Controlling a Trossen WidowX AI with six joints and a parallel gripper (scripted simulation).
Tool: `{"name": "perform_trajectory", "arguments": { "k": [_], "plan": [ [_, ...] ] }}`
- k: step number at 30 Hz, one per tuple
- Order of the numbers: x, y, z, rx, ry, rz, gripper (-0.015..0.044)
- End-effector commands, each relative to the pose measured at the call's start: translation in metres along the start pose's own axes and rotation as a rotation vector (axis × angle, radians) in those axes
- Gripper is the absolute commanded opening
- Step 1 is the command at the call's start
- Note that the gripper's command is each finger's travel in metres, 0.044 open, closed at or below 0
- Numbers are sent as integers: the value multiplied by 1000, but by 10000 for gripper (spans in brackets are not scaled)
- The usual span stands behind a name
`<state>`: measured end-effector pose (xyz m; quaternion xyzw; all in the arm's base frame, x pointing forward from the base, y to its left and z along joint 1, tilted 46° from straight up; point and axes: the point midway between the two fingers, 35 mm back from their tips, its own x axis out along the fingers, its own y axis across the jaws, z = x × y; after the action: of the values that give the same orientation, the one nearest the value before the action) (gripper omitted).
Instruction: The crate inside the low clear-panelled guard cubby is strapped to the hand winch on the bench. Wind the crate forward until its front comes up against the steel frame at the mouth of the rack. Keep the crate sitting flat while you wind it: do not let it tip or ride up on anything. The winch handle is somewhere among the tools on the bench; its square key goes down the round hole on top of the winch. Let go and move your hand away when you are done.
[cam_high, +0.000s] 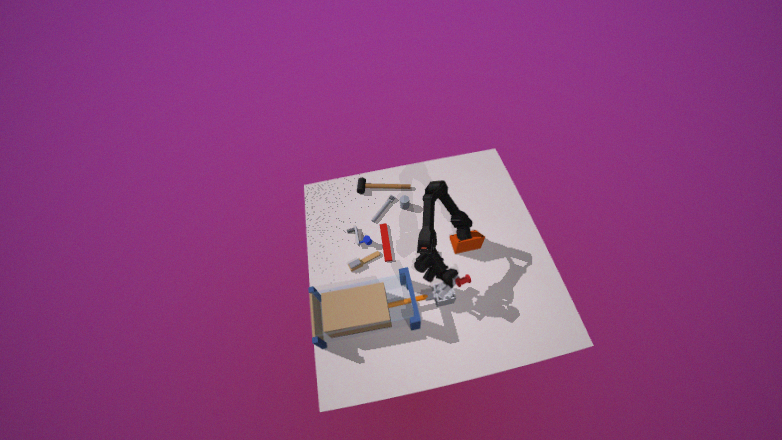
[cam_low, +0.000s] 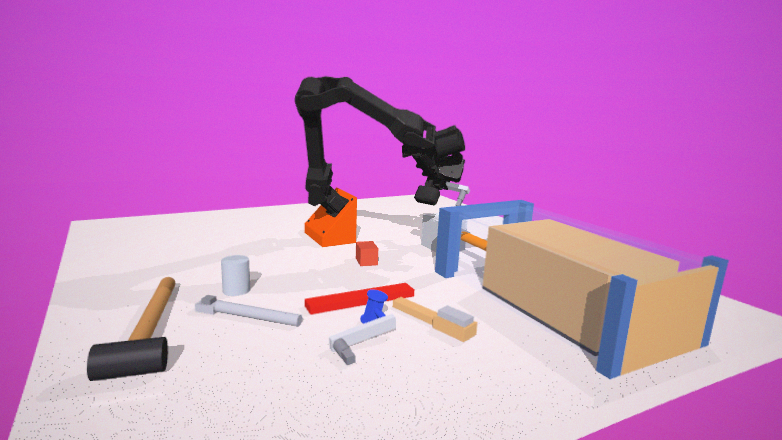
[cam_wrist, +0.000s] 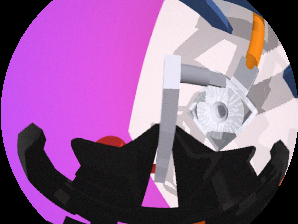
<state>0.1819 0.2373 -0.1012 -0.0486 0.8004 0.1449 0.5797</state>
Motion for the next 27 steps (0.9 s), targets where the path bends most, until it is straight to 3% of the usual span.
{"name": "perform_trajectory", "arguments": {
  "k": [1, 27],
  "plan": [
    [-3, 2, 0, -7, -6, 66, 0],
    [-2, 1, 0, -11, -12, 490, 0]
  ]
}}
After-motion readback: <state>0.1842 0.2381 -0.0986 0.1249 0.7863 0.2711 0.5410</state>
